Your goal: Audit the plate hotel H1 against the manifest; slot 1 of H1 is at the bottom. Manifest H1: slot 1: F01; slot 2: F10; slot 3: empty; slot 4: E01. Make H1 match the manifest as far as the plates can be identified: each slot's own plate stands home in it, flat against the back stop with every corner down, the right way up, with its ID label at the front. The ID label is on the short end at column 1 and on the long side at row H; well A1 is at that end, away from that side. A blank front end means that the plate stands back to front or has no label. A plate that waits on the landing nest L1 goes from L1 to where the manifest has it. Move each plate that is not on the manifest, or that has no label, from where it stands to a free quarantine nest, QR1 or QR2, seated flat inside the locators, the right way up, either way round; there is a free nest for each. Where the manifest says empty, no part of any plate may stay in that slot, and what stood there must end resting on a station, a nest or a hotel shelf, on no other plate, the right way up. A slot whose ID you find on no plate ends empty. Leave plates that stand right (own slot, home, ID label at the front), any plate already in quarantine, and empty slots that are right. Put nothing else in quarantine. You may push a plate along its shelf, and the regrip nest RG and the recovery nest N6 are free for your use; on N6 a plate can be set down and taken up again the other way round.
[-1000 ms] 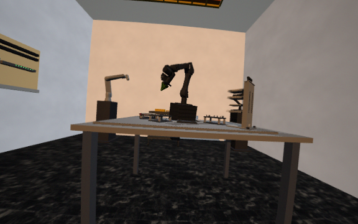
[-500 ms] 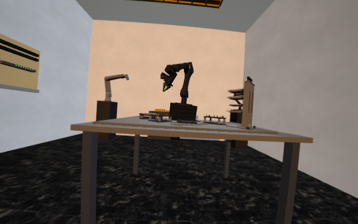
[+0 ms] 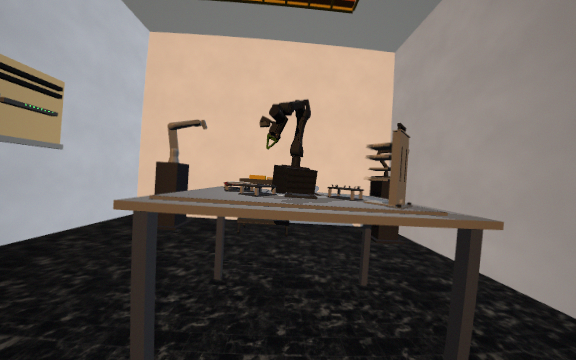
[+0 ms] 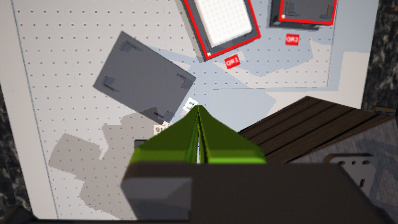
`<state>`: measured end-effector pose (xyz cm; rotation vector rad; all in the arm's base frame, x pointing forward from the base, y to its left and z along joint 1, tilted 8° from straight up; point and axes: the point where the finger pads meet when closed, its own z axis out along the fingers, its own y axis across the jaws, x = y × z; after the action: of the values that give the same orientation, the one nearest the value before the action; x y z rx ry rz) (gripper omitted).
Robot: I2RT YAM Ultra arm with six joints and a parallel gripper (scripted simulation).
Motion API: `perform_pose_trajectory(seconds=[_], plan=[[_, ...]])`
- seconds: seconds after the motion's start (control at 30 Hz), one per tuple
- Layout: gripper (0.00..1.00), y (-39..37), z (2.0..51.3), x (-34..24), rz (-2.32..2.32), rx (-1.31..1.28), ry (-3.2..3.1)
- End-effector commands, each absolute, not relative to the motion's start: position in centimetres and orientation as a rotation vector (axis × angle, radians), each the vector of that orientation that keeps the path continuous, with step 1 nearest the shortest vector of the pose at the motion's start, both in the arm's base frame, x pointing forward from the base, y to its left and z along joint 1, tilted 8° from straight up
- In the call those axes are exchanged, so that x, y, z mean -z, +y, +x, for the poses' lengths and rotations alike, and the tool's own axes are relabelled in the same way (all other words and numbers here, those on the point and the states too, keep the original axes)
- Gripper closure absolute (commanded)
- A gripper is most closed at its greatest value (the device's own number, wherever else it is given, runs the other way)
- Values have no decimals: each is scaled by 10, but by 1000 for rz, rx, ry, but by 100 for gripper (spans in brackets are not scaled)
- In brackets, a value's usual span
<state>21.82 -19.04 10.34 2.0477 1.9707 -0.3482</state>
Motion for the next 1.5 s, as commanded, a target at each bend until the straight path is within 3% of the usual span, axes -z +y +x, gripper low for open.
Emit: perform_pose_trajectory(seconds=[0.0, 1.47], plan=[[100, -186, 226, -109, 1937, 336, 2078], [100, -74, 283, -94, 742, 71, 2887]])
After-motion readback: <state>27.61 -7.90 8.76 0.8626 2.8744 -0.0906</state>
